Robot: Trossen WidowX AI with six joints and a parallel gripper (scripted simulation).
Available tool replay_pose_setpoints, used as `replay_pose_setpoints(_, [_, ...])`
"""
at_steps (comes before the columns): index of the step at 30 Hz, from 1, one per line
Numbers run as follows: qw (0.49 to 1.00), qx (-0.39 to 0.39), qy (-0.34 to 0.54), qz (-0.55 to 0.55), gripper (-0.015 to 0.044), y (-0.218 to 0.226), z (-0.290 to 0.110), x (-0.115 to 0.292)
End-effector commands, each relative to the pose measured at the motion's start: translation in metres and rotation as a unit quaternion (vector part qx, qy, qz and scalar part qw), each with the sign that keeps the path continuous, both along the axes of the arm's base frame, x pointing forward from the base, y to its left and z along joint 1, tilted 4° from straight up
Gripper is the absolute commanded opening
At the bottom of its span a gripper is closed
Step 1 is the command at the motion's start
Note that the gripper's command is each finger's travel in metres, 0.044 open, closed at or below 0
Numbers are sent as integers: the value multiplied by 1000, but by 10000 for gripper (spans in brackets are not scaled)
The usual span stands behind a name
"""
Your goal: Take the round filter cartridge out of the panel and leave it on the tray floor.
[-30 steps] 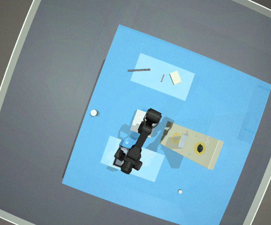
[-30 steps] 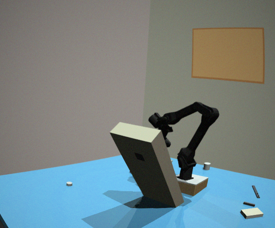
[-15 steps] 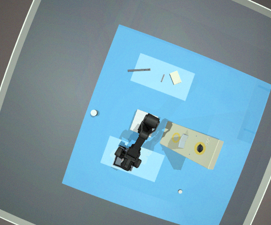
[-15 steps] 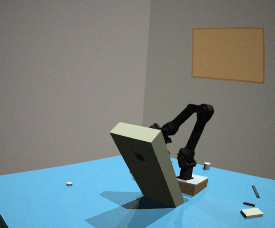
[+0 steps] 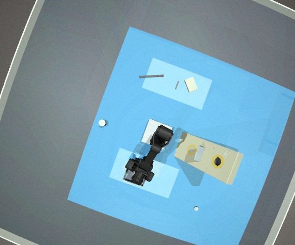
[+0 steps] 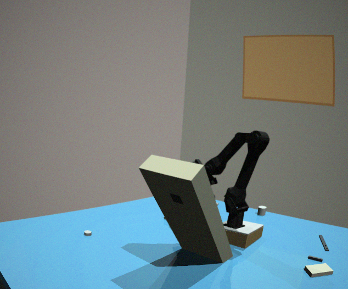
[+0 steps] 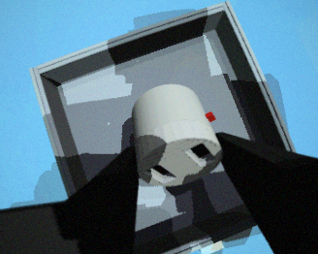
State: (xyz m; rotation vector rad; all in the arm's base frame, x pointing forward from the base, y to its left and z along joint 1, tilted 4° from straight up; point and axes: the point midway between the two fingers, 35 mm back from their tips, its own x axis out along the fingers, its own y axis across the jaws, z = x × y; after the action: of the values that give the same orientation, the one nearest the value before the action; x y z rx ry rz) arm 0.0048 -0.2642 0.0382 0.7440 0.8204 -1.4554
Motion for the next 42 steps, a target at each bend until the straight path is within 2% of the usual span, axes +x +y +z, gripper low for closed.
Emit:
replay_pose_setpoints(1, [1000, -1, 0, 0, 315, -1, 1, 0])
replay_pose_setpoints(6, [1000, -1, 0, 0, 440, -1, 1, 0])
replay_pose_setpoints(10, [1000, -1, 0, 0, 440, -1, 3, 0])
replay_pose_setpoints(15, [1000, -1, 0, 0, 440, 2, 61, 3])
replay_pose_setpoints(17, [1000, -1, 0, 0, 440, 4, 71, 4])
replay_pose_setpoints(19, [1000, -1, 0, 0, 440, 4, 71, 4])
replay_pose_setpoints(20, [1000, -7, -1, 2, 440, -1, 57, 3])
replay_pose_setpoints(42, [1000, -7, -1, 2, 440, -1, 57, 3])
